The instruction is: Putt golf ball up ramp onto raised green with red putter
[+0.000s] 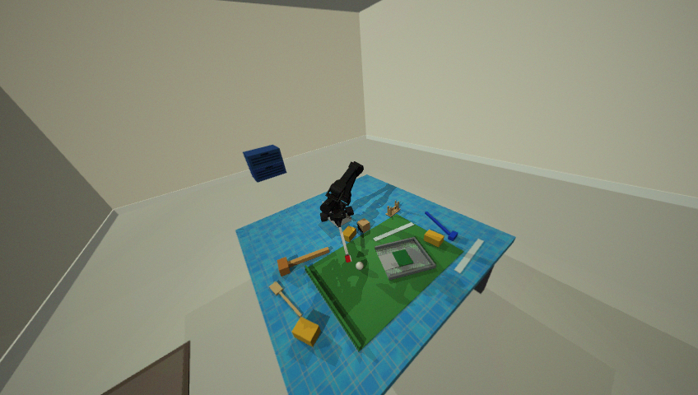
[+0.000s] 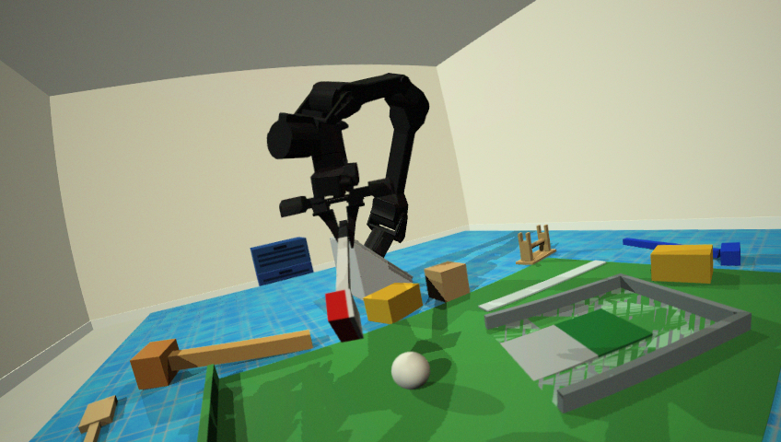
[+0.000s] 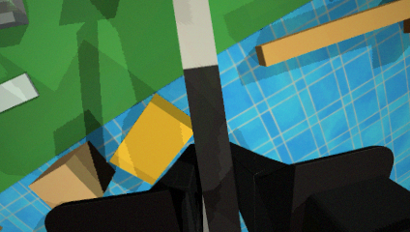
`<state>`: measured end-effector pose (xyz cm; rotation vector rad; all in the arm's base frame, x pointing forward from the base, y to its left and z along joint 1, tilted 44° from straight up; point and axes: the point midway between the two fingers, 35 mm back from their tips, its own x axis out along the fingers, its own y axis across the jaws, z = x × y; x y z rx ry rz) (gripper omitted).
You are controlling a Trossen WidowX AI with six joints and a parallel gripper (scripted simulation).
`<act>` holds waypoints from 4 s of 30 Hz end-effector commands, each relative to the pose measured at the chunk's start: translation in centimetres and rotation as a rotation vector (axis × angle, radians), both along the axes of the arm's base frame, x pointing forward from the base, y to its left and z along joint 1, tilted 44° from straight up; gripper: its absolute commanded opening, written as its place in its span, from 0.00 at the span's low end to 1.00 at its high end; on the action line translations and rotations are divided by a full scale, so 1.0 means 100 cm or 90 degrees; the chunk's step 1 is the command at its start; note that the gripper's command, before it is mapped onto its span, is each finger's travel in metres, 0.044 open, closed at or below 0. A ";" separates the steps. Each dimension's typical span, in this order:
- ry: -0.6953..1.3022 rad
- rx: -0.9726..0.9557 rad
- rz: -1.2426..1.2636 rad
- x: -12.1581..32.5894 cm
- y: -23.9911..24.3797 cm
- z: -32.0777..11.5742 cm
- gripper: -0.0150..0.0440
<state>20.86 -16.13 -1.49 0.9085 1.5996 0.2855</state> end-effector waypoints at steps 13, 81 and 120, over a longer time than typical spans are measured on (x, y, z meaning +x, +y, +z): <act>0.005 -0.005 -0.012 0.001 0.023 -0.031 0.25; 0.004 -0.001 -0.012 0.047 0.115 0.016 0.25; 0.011 0.002 -0.013 0.045 0.080 0.052 0.25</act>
